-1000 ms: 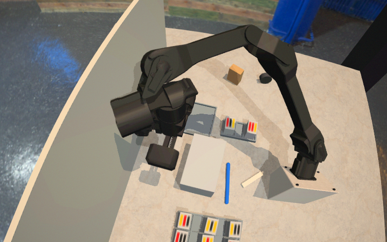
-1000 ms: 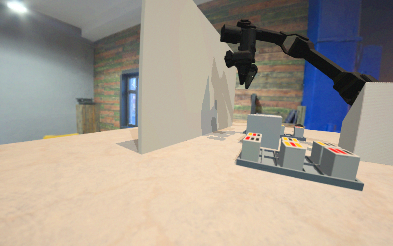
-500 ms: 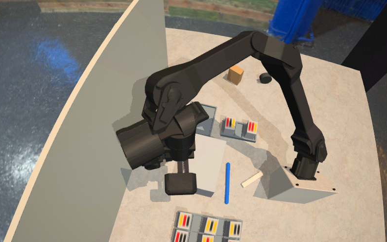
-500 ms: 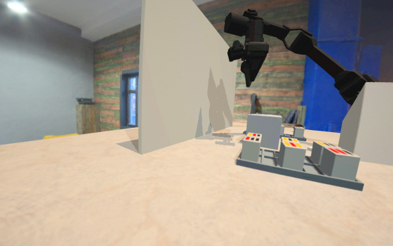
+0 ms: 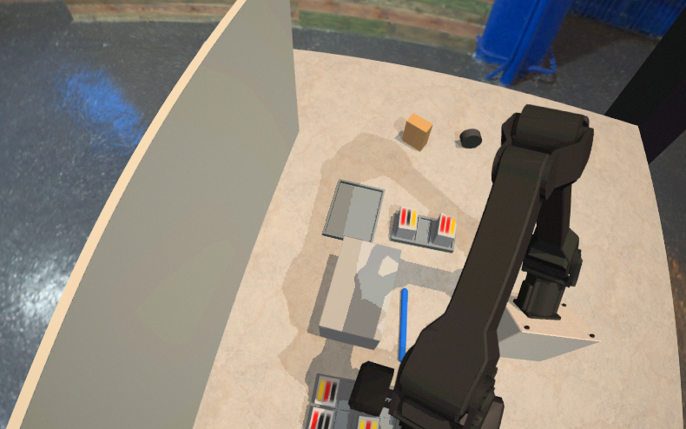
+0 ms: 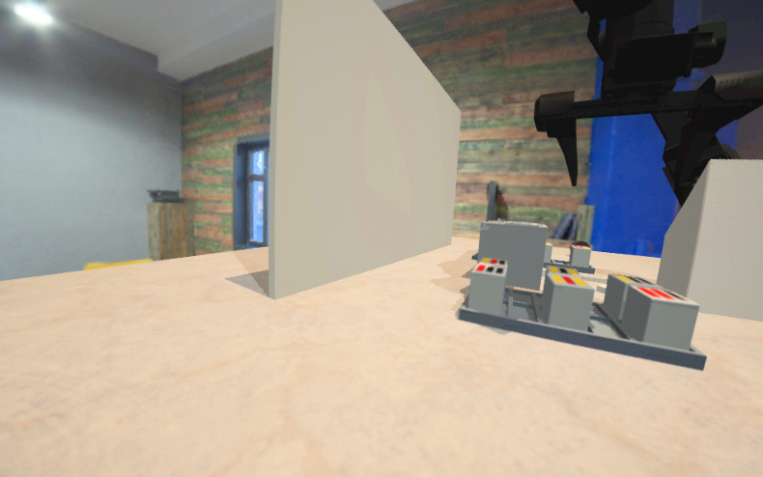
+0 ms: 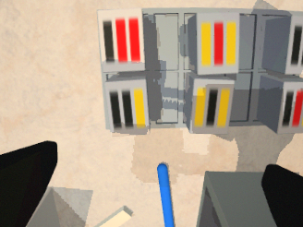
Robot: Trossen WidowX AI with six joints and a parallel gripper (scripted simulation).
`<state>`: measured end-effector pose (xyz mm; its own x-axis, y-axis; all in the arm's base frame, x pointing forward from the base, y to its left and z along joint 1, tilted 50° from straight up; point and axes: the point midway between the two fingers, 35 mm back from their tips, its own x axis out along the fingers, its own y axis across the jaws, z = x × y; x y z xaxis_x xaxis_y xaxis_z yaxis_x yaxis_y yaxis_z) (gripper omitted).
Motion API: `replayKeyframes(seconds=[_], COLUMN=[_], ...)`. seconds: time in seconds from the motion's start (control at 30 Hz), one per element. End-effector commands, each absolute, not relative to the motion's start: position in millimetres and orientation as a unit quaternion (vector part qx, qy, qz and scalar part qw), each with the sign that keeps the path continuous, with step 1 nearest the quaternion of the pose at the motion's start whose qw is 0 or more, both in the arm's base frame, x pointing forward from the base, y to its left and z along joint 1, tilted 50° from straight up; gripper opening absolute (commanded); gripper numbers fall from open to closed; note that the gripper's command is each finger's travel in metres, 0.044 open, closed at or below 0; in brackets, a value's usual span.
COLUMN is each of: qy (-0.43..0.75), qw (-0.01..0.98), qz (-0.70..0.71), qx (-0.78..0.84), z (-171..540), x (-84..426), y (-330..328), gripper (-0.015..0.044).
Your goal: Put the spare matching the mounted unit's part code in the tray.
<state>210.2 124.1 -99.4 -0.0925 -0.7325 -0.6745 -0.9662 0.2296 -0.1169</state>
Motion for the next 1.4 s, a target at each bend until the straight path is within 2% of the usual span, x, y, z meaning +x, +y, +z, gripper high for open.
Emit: replayKeyframes(seconds=[0.0, 0.2, 0.37, 0.4, 1.37], qy=[0.701, 0.701, 0.701, 0.701, 0.701], qw=[0.256, 0.256, 0.256, 0.255, 0.256], qz=[0.246, 0.246, 0.245, 0.245, 0.245], qx=[-0.619, -0.619, -0.619, -0.619, -0.619], z=[-114, -114, -130, -133, -155], x=[181, 181, 183, 183, 181], y=[120, 120, 92, 86, 61], gripper=[0.0440, 0.0440, 0.0309, 0.0300, 0.0300])
